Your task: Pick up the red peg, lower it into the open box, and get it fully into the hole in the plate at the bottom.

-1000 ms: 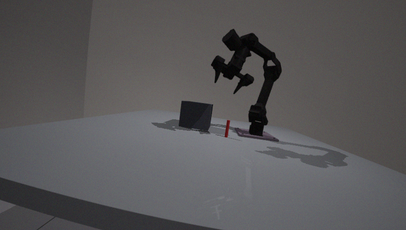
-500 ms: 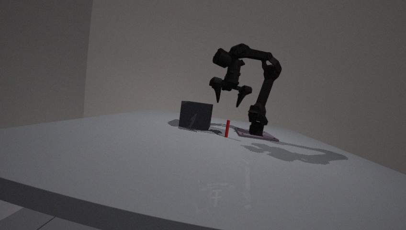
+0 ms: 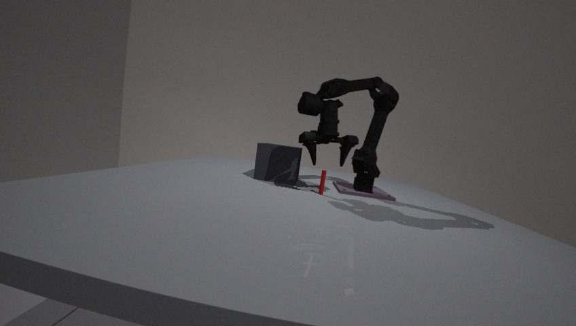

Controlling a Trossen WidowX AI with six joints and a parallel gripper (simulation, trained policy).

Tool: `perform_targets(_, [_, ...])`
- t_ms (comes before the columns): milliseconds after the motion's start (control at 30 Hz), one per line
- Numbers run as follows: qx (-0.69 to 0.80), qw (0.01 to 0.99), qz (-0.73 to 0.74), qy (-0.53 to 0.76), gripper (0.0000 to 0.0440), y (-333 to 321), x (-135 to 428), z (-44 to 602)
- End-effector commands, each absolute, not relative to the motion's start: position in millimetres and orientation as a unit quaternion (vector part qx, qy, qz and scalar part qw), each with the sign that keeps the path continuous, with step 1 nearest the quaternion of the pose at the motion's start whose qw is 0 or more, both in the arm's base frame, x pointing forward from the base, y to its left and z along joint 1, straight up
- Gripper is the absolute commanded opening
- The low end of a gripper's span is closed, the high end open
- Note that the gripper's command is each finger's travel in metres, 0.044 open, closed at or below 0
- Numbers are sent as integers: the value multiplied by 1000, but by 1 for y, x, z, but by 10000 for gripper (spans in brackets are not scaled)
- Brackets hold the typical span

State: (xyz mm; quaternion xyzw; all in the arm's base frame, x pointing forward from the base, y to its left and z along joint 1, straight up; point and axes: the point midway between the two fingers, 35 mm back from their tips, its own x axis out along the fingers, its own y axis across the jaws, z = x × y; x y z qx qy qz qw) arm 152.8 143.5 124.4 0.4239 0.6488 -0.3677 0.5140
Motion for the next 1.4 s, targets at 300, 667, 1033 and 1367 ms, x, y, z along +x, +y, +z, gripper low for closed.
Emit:
perform_targets(300, [419,493,-385,658,440,139,147,85])
perform_targets(667, [422,495,-385,654,267,139,154,63])
perform_targets(1033, [419,501,-361,666,0,146,162,64])
perform_targets(1367, [470,502,-294,664,0,161,176,100])
